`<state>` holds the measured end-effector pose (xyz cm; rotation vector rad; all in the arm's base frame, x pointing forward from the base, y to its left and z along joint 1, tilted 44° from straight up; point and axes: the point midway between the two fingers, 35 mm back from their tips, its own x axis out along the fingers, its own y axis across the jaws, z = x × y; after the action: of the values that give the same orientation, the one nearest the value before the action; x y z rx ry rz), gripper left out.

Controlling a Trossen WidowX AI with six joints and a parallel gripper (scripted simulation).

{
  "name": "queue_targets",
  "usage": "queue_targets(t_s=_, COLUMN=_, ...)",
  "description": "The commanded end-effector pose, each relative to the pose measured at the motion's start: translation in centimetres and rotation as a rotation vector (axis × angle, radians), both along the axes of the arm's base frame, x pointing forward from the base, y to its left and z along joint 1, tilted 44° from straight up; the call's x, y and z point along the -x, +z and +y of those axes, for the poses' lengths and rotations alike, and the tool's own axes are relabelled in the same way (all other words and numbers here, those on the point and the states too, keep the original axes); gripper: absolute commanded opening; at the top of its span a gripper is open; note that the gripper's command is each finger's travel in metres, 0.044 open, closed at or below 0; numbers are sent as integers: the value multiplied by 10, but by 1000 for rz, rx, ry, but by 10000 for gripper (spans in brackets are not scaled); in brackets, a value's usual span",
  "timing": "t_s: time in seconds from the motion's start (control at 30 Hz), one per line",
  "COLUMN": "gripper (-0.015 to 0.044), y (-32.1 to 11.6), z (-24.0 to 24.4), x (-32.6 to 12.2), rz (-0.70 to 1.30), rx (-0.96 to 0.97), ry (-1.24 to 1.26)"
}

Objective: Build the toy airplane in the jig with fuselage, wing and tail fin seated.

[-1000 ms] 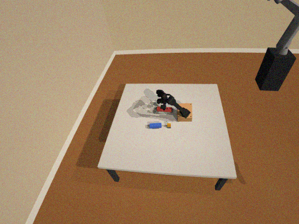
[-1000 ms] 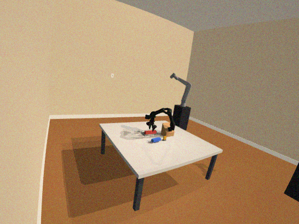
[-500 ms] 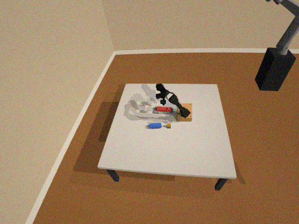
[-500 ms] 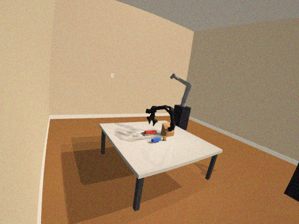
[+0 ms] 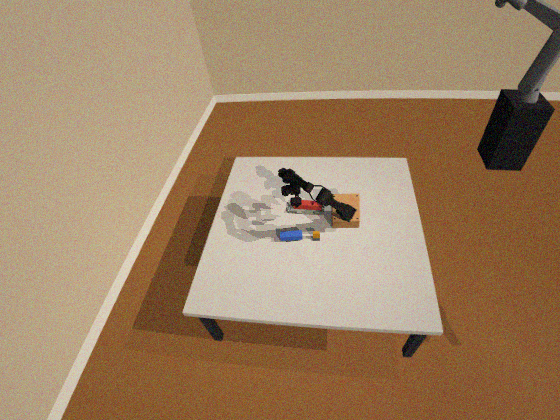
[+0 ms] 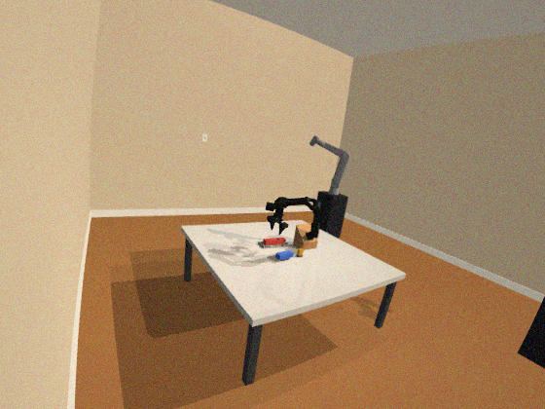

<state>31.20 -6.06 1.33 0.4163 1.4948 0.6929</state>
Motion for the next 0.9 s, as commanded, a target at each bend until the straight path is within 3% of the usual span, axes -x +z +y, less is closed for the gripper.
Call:
queue_targets(t_s=0.0, gripper=440, y=41, z=54, x=-17, rz=-4, rx=-9, ry=-1)
queue_targets(t_s=0.27, gripper=440, y=107, z=144, x=-14, rz=0, rx=-55, ry=12)
queue_targets(t_s=0.87, gripper=440, y=72, z=180, x=-10, rz=0, rx=-58, ry=13)
